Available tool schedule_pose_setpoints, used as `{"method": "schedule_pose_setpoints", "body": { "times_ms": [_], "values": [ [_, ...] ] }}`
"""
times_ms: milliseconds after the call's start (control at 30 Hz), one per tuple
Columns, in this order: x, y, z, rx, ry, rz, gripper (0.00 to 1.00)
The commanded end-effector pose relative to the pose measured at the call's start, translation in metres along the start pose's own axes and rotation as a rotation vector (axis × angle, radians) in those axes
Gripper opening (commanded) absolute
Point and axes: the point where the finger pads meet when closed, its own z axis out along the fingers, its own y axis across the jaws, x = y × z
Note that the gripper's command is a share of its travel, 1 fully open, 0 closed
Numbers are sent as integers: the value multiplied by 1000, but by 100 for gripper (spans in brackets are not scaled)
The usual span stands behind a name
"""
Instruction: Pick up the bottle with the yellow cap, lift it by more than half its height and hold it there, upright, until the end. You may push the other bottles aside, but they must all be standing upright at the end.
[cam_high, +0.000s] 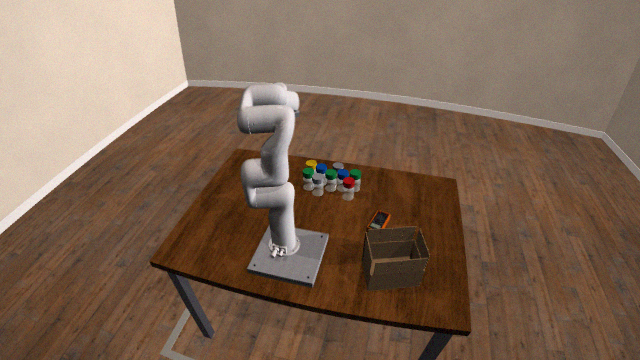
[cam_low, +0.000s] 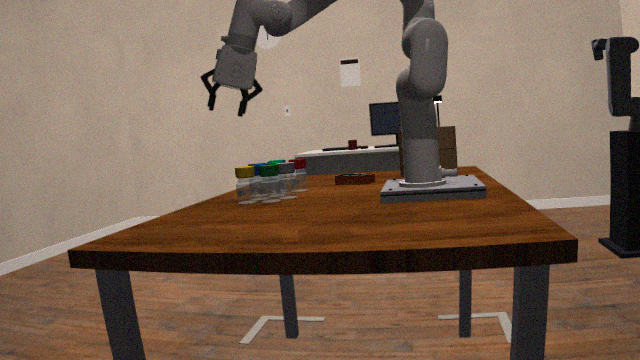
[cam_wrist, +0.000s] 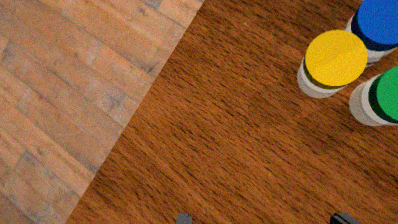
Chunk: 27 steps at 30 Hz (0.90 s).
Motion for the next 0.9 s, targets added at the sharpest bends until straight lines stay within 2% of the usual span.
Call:
{"method": "schedule_pose_setpoints", "body": {
  "times_ms": [0, 533, 600, 867],
  "values": [
    [16, 6, -8, -22, 0, 71, 79],
    [71, 41, -38, -122, 13, 357, 79],
    [71, 41, -38, -122, 13, 357, 79],
    [95, 63, -57, -174, 22, 509, 79]
  ]
}}
